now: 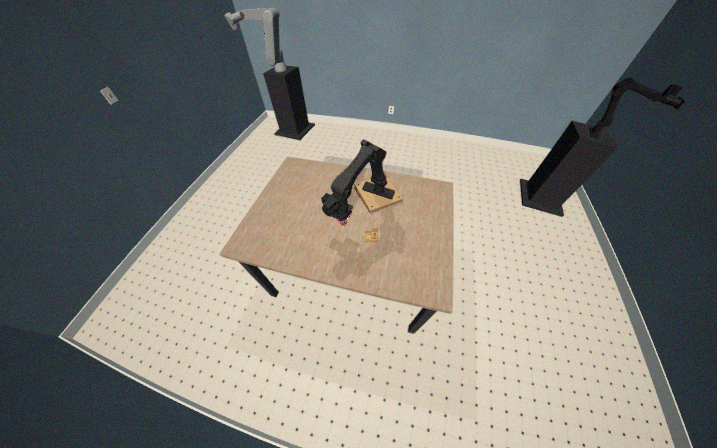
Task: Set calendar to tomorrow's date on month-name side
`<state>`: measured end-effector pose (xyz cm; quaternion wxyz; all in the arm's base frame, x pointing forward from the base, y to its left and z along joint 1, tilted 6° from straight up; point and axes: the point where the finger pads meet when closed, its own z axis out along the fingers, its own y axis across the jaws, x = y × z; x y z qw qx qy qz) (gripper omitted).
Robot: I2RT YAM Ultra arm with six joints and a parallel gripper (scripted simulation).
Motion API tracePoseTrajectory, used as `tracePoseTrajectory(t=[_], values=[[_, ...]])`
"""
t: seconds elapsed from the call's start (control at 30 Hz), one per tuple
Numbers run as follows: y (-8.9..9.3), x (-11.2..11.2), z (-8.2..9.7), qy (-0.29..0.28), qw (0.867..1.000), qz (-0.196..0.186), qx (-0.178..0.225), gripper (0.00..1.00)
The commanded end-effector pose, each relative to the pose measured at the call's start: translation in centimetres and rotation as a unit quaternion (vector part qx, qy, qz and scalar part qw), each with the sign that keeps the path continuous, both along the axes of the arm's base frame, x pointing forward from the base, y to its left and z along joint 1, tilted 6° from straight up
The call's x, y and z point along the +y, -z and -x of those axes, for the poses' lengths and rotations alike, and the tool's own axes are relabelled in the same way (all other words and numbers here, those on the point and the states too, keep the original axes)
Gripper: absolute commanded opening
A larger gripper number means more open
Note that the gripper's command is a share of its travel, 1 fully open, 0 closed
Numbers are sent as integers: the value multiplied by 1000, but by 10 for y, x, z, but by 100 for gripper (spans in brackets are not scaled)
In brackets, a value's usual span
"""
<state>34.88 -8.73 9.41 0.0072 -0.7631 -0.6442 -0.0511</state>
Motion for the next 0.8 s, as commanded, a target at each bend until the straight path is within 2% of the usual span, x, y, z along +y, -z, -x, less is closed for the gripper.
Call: tracePoseTrajectory(t=[0.0, 0.6, 0.67, 0.77], values=[[-4, -8, -7, 36, 999, 2, -6, 26], [-3, -7, -10, 34, 999, 4, -12, 26], [9, -4, -1, 33, 999, -1, 5, 26], [16, -1, 0, 31, 999, -2, 8, 26]])
